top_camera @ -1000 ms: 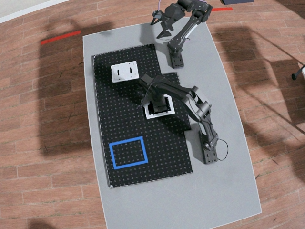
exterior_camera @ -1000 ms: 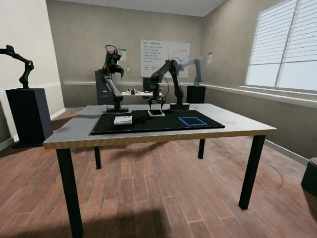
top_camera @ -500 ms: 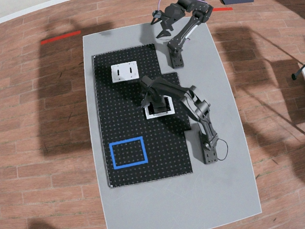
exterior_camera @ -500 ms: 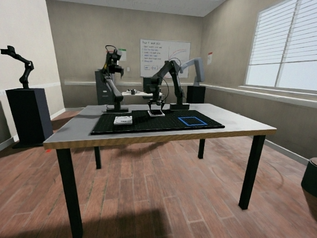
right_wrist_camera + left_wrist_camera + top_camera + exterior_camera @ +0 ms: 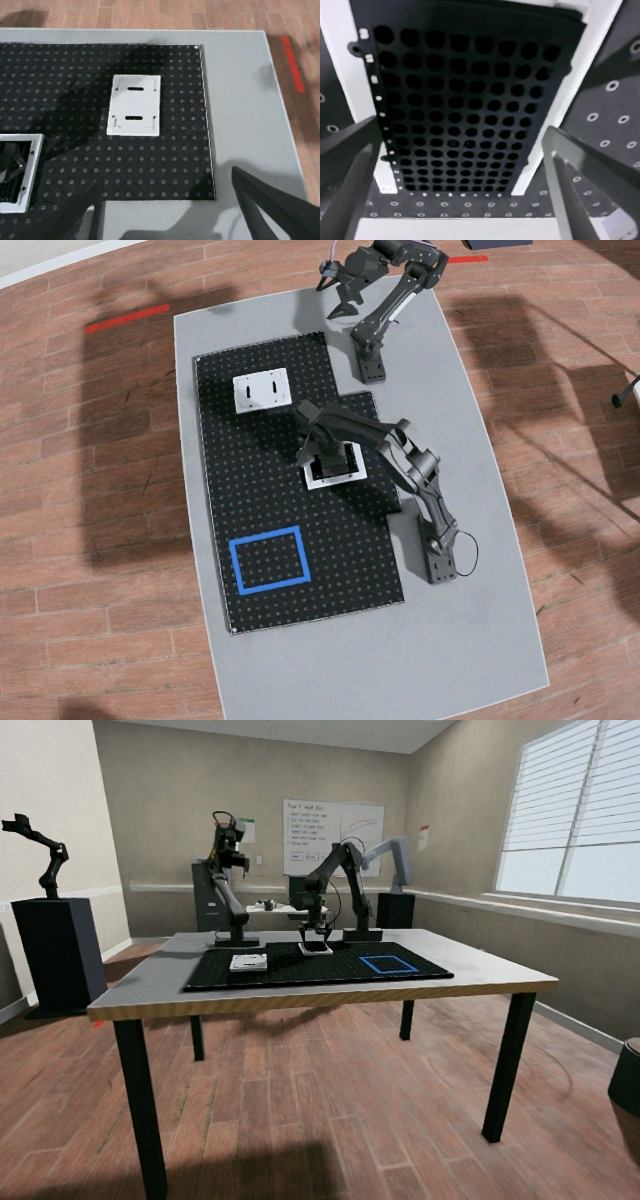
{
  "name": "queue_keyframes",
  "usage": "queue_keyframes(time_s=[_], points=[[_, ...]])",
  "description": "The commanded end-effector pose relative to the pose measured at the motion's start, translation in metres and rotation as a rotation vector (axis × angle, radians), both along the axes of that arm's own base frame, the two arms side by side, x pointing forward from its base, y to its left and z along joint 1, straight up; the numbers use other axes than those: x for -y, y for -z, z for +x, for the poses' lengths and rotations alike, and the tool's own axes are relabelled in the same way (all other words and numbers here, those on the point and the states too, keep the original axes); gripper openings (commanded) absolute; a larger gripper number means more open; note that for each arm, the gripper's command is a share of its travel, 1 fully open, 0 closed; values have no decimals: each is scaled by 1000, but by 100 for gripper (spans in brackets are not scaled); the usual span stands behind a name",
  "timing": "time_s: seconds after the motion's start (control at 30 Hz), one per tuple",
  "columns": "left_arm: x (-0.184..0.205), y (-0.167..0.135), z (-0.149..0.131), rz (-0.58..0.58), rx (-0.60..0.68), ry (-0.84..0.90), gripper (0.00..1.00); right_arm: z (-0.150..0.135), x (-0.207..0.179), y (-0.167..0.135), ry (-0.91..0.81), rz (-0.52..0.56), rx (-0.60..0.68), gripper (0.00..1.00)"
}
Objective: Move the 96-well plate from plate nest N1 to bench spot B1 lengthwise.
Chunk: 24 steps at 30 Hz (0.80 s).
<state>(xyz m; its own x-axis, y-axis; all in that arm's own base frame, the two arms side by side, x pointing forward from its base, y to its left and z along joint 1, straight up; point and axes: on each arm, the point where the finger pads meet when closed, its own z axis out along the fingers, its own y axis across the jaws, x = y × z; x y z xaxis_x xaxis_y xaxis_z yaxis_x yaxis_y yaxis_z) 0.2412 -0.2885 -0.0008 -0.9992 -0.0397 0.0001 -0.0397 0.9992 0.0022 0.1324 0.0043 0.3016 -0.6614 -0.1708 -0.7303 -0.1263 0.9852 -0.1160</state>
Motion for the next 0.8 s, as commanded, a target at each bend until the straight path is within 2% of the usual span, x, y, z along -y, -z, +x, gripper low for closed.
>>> queue_keyframes(time_s=[0.0,0.1,0.37,0.4,0.43,0.77], points=[[7,0,0,-16,12,8,91,-4,6,-11,17,24,35,100],[7,-1,1,-17,13,8,90,-4,6,-11,19,24,35,100],[7,-1,1,-17,13,9,79,-4,8,-11,33,24,35,100],[7,-1,1,-17,13,9,67,-4,8,-11,34,24,35,100],[7,-1,1,-17,13,9,78,-4,8,-11,36,24,35,100],[6,-24,1,-19,14,8,78,-4,10,-11,50,23,36,100]])
